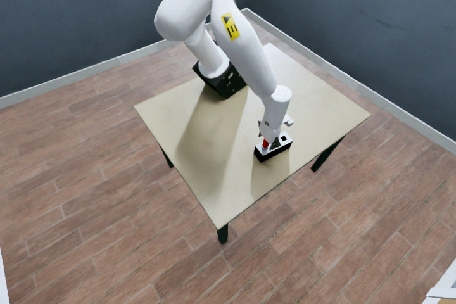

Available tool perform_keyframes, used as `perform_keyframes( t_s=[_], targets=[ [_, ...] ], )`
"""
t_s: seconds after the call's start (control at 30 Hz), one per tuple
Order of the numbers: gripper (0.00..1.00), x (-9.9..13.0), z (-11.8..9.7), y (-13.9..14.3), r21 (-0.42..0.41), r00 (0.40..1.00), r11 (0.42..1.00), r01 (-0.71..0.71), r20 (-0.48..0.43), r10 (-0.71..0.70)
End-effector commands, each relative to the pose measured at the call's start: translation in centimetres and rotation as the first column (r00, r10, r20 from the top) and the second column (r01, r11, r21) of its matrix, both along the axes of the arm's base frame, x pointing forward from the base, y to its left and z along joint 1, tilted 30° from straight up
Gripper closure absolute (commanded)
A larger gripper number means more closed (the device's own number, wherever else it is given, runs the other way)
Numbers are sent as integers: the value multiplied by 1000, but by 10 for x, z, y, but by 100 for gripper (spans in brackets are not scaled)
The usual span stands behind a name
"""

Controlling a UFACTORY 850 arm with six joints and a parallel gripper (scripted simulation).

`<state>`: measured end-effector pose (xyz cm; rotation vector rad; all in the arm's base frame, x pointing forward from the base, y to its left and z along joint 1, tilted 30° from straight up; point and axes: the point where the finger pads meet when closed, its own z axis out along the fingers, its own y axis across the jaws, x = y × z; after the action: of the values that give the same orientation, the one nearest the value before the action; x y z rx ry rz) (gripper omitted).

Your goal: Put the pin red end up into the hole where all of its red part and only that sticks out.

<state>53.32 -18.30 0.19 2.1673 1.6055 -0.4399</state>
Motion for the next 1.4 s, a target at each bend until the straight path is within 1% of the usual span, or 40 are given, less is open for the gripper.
perform_keyframes(
  t_s=[0.0,0.1,0.13,0.67,0.7,1.23,1.27,1.37],
  targets=[
    [0,1,1,0,0,1000,1000,0,2,0],
    [0,1,1,0,0,1000,1000,0,2,0],
    [0,1,11,6,0,1000,1000,0,2,0],
    [0,1,11,6,0,1000,1000,0,2,0],
    [0,1,21,12,0,1000,1000,0,1,0],
    [0,1,21,12,0,1000,1000,0,1,0],
    [0,1,32,18,0,1000,1000,0,1,0],
    [0,1,32,18,0,1000,1000,0,1,0]
  ],
)
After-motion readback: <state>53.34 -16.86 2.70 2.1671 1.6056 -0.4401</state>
